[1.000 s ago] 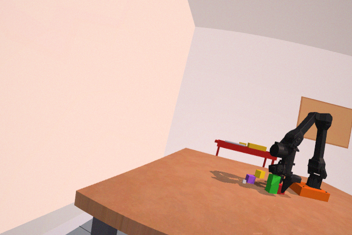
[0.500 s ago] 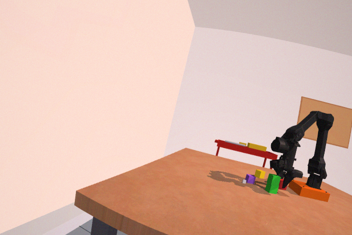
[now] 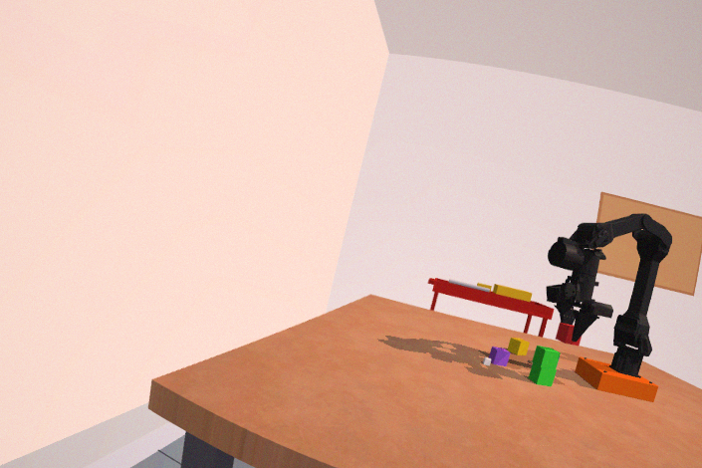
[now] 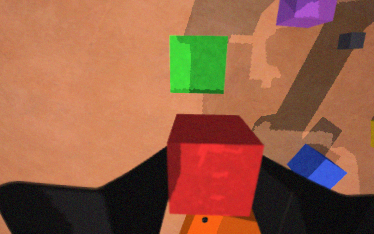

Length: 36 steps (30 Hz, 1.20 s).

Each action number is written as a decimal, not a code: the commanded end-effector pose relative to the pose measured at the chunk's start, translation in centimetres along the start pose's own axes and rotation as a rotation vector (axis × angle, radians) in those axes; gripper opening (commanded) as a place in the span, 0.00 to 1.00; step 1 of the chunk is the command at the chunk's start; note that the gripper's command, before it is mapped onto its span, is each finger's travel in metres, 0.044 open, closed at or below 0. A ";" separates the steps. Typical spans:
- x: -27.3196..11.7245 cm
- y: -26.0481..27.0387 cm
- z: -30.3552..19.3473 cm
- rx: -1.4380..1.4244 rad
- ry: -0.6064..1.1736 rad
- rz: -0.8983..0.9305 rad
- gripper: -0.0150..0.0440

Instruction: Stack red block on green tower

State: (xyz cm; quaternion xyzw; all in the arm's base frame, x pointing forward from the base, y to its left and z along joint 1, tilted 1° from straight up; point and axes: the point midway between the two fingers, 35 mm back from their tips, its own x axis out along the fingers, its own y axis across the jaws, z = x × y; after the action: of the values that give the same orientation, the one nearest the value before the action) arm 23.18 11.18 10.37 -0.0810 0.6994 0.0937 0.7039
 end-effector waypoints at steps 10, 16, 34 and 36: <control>-1.5 0.1 0.7 0.001 0.001 -0.004 0.25; -1.6 0.5 3.3 0.000 -0.001 -0.004 0.25; 0.9 0.7 5.0 0.000 -0.002 -0.003 0.25; 1.7 0.7 5.0 0.000 -0.002 -0.003 0.25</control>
State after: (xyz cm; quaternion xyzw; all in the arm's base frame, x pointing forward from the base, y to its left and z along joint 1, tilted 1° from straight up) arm 27.98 13.21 9.95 -0.0788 0.6957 0.0939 0.7078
